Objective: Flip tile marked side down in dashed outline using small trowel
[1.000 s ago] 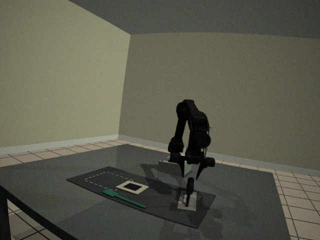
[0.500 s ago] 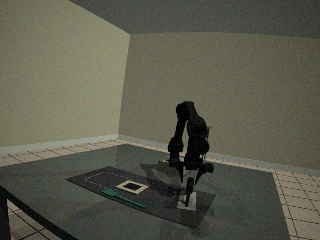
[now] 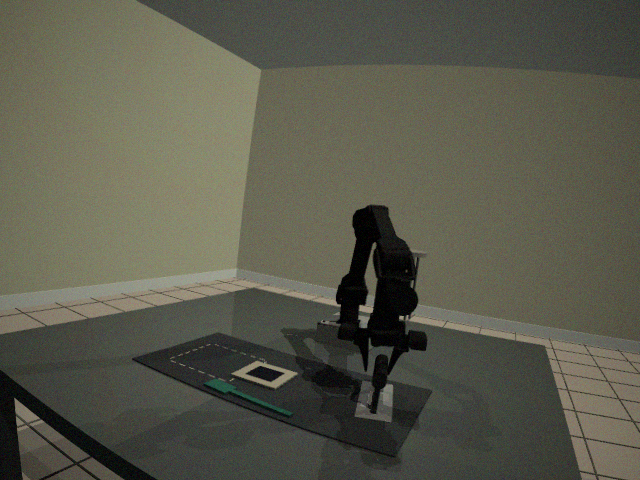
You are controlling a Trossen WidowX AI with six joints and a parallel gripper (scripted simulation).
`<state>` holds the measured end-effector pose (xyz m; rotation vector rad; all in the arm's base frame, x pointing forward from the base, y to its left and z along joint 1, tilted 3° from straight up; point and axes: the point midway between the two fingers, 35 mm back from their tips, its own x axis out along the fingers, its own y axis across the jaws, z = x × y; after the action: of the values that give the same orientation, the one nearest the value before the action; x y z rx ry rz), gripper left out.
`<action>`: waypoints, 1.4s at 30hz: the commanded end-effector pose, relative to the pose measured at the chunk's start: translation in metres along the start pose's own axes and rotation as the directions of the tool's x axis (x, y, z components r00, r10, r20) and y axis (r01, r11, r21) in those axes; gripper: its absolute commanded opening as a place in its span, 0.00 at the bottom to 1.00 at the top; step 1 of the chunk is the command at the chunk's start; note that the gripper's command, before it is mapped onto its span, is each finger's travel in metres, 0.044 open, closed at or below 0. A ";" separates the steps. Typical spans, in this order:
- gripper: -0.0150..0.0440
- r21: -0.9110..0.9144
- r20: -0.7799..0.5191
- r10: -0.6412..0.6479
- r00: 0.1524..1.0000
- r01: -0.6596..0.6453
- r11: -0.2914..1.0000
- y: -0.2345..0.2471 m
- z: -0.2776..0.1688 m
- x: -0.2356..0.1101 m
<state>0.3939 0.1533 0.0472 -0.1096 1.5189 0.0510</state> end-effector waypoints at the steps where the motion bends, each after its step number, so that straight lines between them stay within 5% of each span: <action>1: 0.59 -0.003 -0.002 0.000 1.000 0.000 1.000 0.000 0.000 0.001; 11: 0.47 -0.003 -0.002 0.000 1.000 0.000 1.000 0.000 0.000 0.001; 19: 0.47 -0.023 -0.002 0.000 1.000 0.000 1.000 0.000 0.000 0.001; 42: 0.47 -0.650 -0.002 0.000 1.000 -0.001 0.760 0.000 0.000 0.001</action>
<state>0.3941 0.1528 0.0471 -0.5949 1.4605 0.5140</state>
